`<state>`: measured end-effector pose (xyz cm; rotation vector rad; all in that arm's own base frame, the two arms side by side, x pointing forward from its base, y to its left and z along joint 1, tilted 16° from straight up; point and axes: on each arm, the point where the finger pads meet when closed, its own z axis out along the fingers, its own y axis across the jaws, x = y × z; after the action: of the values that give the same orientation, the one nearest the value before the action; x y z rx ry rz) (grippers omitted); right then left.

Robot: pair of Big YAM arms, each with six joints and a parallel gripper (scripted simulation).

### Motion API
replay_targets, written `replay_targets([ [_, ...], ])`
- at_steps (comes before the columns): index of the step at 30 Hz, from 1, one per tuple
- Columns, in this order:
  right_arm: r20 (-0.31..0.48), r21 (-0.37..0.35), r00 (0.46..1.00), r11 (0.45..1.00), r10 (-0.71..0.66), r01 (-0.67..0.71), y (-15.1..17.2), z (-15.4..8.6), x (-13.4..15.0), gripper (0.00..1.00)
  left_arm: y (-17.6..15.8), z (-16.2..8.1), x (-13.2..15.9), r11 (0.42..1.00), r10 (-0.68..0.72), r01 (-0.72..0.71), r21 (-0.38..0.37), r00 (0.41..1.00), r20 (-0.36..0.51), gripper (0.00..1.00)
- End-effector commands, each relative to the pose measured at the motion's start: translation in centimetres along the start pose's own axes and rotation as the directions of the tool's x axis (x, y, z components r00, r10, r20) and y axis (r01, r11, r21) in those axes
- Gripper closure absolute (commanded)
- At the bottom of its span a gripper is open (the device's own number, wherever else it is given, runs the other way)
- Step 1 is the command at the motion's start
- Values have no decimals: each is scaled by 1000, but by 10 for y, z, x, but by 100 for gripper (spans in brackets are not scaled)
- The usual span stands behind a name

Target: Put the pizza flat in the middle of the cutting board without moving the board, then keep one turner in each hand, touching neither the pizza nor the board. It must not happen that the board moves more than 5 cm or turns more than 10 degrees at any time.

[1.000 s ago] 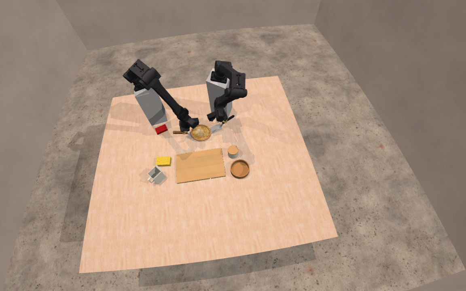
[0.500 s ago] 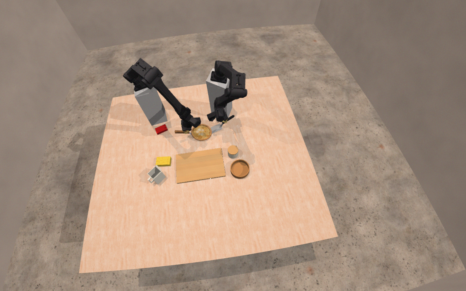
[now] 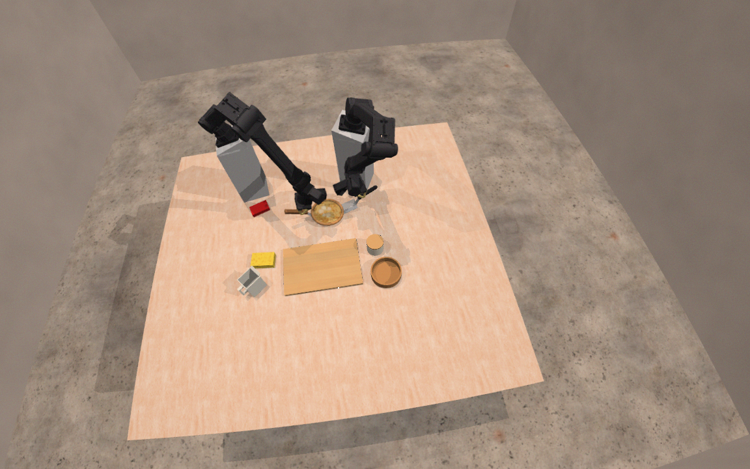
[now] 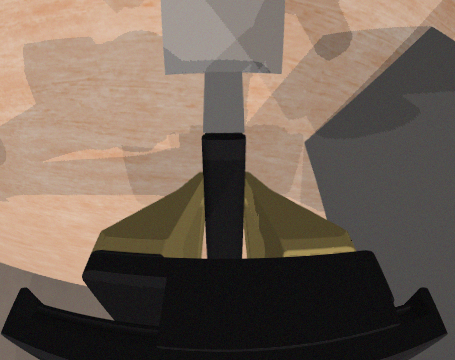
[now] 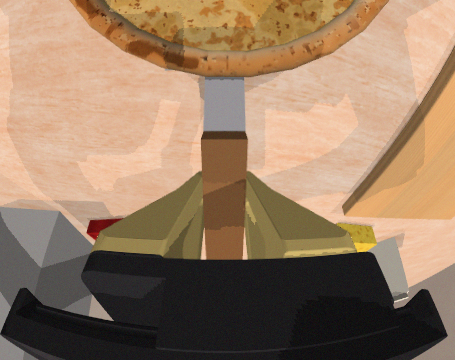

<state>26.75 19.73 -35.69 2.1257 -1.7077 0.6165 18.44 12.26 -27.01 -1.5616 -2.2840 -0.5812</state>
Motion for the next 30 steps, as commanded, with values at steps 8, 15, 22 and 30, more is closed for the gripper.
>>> replay_targets([
  [8, -7, 5, 1000, 1000, 12, -12, 1, 4, -11, 94, -15, -15, 9, 1000, 25, -25, 14, 1000, 12, 94],
  [15, 39, 14, 999, 1000, 10, -11, -12, -15, -3, 94, -13, -19, 14, 1000, 2, -2, 16, 1000, 30, 94],
  [22, 73, 19, 997, 1000, 4, -5, -16, -27, 1, 94, -14, -29, 19, 1000, 16, -17, 17, 998, 63, 94],
  [30, 108, 24, 994, 1000, 0, -3, -13, -36, 2, 94, -17, -36, 22, 999, 13, -16, 31, 995, 94, 94],
])
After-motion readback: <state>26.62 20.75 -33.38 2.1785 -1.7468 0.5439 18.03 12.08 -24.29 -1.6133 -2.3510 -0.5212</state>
